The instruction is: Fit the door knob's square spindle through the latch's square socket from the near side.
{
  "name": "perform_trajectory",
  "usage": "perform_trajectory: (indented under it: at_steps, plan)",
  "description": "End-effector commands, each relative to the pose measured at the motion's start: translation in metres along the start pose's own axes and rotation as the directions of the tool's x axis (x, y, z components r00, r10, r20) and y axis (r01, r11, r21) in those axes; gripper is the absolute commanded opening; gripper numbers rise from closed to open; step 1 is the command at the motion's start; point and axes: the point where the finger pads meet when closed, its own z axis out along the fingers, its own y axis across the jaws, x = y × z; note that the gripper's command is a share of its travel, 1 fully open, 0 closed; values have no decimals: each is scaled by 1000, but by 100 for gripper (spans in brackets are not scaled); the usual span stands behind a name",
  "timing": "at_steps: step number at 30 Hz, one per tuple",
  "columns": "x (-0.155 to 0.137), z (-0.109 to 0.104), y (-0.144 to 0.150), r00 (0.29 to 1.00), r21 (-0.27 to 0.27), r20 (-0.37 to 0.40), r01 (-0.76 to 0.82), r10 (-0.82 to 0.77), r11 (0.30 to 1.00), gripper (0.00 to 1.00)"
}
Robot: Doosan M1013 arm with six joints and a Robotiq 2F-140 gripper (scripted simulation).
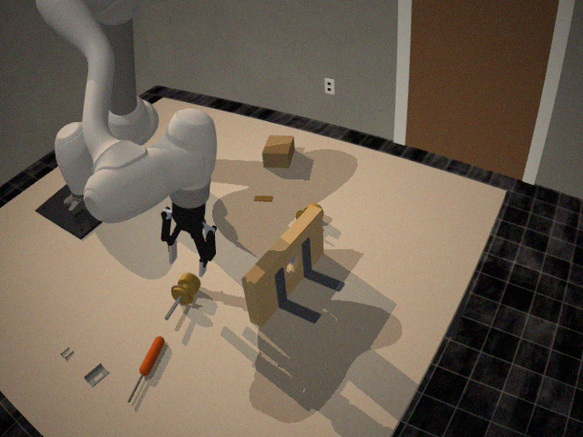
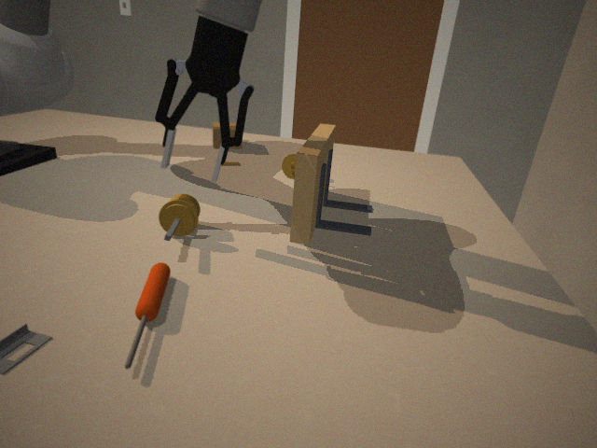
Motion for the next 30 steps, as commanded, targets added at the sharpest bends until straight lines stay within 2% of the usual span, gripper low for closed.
perform_trajectory:
  at_steps: [1, 10, 20, 30]
  plan:
    - [0, 4, -4, 1000, -17, -3, 20, -20, 1000, 57]
    - [0, 8, -5, 1000, -17, -3, 20, -20, 1000, 57]
    - [0, 27, -4, 1000, -17, -3, 20, -20, 1000, 57]
    - [0, 31, -4, 1000, -17, -3, 20, -20, 1000, 57]
